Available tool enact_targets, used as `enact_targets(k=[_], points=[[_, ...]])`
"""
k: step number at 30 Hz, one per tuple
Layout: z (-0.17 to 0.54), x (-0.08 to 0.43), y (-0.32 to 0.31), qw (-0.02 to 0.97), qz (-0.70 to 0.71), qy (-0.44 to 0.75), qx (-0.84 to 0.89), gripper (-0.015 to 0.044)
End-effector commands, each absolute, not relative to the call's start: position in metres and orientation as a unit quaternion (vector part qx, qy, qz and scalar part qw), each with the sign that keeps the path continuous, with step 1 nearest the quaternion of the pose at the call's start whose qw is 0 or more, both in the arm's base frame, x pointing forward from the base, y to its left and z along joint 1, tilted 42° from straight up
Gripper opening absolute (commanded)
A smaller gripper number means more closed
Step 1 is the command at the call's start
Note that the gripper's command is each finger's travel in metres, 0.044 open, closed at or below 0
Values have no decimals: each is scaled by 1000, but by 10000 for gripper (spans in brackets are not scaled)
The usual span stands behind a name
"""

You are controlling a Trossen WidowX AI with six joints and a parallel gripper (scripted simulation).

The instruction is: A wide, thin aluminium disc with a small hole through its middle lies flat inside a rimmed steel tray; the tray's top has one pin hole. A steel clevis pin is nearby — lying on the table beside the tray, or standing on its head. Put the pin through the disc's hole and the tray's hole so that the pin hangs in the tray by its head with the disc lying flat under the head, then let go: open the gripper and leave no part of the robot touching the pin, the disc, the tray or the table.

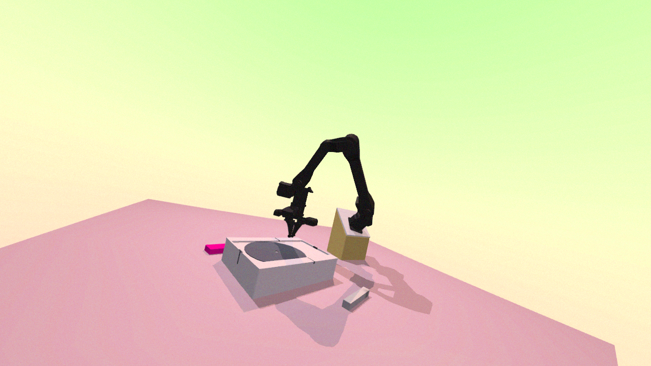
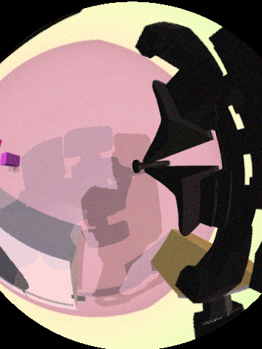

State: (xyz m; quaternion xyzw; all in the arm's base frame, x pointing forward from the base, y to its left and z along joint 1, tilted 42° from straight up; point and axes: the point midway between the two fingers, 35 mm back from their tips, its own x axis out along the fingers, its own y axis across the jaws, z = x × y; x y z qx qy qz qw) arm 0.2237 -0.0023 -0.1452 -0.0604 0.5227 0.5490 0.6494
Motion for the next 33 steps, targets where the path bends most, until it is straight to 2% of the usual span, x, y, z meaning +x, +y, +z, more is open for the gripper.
enact_targets(k=[1,12,33], points=[[-135,227,-12,649,550,522,-65,0],[-113,231,-31,649,549,522,-65,0],[-128,230,-20,649,551,521,-66,0]])
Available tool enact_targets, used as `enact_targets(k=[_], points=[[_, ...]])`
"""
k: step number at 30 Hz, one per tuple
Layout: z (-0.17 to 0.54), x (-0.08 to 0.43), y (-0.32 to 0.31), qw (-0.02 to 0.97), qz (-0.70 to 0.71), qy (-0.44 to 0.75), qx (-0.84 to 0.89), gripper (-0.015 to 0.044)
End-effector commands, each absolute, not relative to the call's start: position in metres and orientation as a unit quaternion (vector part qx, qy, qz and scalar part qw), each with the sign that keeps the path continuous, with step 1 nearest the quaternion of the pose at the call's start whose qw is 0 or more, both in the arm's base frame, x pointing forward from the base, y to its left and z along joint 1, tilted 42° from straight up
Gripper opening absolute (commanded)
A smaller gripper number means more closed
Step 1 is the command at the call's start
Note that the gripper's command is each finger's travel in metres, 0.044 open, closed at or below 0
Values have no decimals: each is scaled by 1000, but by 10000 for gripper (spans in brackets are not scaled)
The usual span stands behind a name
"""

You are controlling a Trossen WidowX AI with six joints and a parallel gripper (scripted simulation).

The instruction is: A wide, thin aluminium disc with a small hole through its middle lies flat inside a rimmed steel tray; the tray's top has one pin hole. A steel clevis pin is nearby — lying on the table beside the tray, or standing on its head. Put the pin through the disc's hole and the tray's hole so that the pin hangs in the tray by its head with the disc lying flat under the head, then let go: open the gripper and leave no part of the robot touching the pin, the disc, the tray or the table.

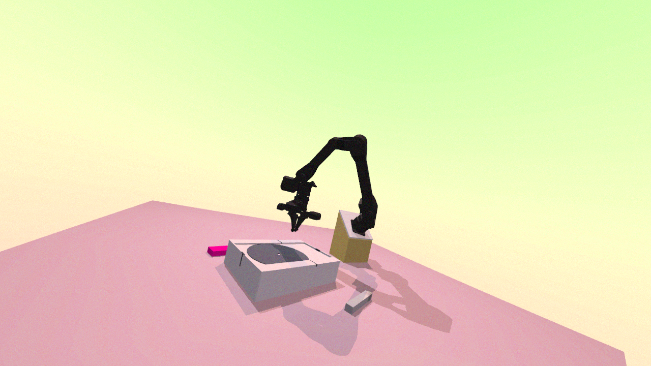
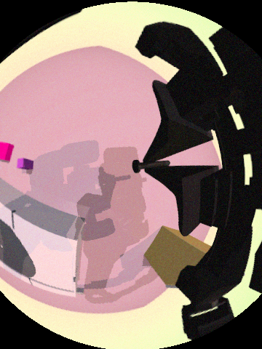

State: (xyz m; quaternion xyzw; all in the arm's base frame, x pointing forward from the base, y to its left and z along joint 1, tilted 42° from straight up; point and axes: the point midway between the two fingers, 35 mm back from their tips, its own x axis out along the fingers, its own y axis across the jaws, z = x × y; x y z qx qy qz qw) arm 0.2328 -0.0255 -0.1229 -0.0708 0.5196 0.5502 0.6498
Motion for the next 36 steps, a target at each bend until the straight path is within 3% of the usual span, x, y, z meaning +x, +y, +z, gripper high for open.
enact_targets(k=[1,36], points=[[-129,230,-19,649,551,521,-66,0],[-169,224,14,649,552,520,-66,0]])
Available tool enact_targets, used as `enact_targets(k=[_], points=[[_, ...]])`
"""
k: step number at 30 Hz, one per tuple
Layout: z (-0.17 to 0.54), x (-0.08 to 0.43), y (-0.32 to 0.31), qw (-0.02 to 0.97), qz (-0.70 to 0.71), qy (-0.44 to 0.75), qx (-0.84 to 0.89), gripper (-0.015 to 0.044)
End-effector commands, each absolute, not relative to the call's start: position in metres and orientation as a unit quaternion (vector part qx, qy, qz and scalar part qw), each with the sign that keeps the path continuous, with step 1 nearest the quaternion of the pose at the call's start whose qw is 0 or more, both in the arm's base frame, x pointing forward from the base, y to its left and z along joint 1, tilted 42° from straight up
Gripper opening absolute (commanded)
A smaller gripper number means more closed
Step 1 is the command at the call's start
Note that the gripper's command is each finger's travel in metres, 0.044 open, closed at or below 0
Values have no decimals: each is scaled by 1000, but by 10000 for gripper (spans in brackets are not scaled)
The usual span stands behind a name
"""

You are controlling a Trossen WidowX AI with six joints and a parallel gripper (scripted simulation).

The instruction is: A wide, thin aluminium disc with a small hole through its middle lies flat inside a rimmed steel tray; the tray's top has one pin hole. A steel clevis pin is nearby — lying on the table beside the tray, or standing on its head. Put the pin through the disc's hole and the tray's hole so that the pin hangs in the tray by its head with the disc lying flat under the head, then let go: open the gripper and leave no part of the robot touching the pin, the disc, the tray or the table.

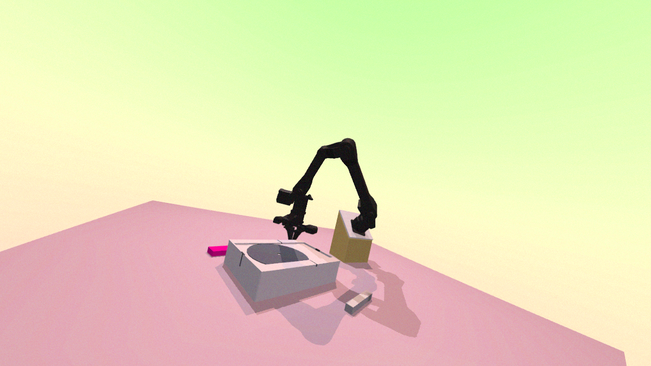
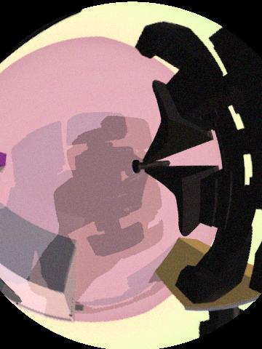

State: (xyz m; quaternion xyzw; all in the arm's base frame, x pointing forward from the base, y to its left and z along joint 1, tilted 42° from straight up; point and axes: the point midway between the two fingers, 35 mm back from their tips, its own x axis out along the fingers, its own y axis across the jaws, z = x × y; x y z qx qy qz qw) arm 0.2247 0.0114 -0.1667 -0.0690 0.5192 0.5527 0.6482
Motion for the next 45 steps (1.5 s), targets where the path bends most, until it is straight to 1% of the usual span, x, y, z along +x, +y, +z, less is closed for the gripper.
enact_targets(k=[1,10,16,22,27,29,45], points=[[-169,224,14,649,552,520,-66,0],[-169,224,14,649,552,520,-66,0],[-168,224,12,648,553,520,-67,157],[-168,226,12,641,551,529,-77,160],[-160,230,15,561,539,611,-147,160],[-157,232,15,545,533,626,-164,160],[-162,231,20,543,532,628,-166,160]])
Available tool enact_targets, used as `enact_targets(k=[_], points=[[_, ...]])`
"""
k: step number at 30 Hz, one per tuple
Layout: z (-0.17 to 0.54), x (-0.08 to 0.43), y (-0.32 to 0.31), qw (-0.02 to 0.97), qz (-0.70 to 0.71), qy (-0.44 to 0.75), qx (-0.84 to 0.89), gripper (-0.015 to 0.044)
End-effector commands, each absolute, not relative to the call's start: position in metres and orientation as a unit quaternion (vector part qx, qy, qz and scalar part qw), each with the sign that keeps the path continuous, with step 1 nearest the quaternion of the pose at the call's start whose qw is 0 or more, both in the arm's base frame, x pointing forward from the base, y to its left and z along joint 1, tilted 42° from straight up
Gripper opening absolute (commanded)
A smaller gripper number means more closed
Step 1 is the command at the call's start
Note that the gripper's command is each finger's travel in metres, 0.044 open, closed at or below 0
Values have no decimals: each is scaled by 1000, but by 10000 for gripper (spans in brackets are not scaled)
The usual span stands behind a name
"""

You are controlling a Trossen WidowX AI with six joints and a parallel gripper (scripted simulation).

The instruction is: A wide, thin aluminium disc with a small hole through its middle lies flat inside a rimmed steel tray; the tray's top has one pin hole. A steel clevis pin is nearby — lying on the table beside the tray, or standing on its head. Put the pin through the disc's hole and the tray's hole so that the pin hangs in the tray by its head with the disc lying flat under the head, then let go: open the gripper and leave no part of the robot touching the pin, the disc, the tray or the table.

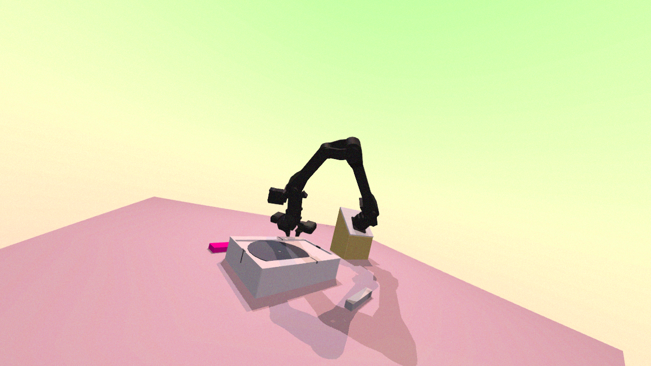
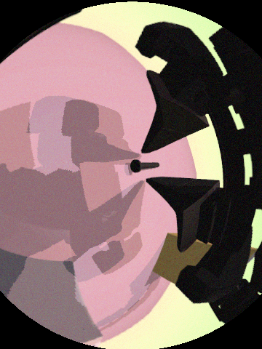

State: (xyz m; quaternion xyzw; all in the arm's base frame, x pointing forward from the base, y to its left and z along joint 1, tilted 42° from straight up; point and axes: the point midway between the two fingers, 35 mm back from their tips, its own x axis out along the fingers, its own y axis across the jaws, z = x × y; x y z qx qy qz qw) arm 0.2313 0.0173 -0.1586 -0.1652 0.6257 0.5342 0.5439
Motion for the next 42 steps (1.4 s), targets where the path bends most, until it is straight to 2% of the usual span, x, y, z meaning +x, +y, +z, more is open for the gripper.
enact_targets(k=[1,17,23,42], points=[[-163,231,21,543,532,628,-166,160],[-164,230,21,543,532,628,-166,160],[-164,230,21,543,532,628,-166,2],[-146,234,6,542,534,627,-168,0]])
